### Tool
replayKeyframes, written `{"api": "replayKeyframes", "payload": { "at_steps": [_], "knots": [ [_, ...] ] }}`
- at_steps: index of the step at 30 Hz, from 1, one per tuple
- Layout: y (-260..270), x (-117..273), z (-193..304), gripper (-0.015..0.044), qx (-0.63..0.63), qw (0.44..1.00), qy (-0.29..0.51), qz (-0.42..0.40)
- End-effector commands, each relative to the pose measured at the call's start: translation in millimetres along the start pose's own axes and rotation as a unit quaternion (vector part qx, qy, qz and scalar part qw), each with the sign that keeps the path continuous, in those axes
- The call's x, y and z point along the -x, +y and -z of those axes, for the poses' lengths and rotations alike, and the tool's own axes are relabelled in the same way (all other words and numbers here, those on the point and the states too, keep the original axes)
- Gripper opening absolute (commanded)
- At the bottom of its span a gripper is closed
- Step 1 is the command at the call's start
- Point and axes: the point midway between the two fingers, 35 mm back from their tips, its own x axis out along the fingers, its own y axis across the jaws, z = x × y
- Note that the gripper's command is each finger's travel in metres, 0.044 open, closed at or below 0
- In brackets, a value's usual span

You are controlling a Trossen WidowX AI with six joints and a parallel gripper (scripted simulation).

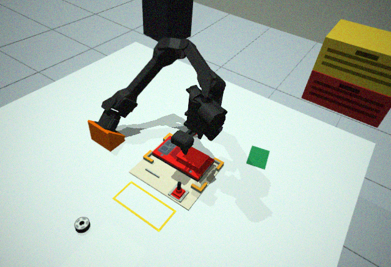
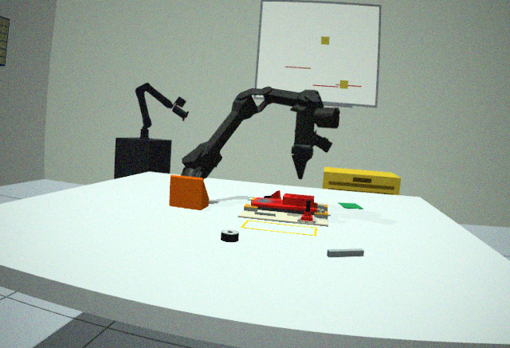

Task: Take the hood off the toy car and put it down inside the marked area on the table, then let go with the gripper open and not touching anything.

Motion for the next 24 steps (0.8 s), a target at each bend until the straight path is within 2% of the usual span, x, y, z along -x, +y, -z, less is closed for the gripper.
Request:
{"api": "replayKeyframes", "payload": {
  "at_steps": [1, 24],
  "knots": [
    [7.2, -3.5, -0.1, 0.0440, -0.012, 1.000, -0.001, -0.015],
    [8.0, -17.2, -1.0, 0.0440, -0.012, 1.000, -0.001, -0.015]
  ]
}}
